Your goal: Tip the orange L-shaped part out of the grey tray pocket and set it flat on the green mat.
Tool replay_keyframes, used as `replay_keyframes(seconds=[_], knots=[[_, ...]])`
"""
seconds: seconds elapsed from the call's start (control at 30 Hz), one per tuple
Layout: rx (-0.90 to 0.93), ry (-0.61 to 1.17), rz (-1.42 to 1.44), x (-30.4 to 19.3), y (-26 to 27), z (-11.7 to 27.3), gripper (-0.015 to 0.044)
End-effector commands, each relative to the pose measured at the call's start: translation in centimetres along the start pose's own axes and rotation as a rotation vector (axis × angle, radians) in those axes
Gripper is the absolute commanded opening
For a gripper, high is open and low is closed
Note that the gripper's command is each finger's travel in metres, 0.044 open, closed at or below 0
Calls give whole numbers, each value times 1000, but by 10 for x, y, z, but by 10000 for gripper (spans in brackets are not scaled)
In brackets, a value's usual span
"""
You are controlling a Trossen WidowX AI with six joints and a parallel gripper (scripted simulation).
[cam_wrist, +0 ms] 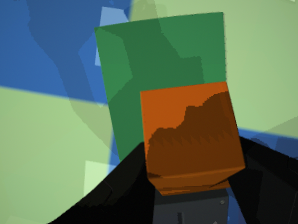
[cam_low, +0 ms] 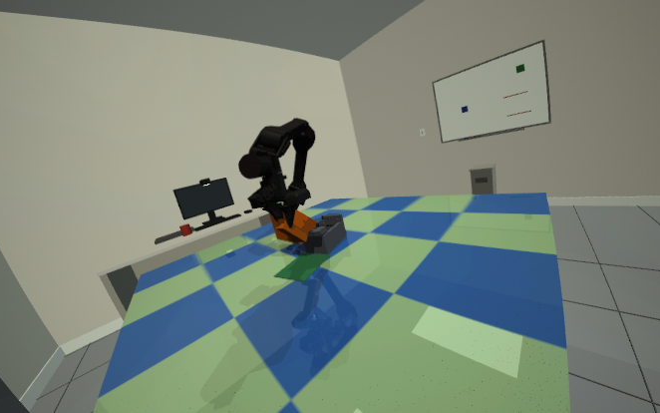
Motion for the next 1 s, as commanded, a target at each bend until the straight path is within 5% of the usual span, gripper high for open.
replay_keyframes(seconds=[0.0, 0.97], knots=[[5, 2, -5, 0, 0, -6, 0], [7, 4, -4, 0, 0, -53, 0]])
Point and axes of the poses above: the point midway between the two fingers, 35 mm back from their tips, its own z axis back along the fingers, its own y axis across the jaws, x = y × z, the point moved 7 cm from there along z, back along the fingers, and after that the axes turned 1 degree about -z, right-handed, at the moved point
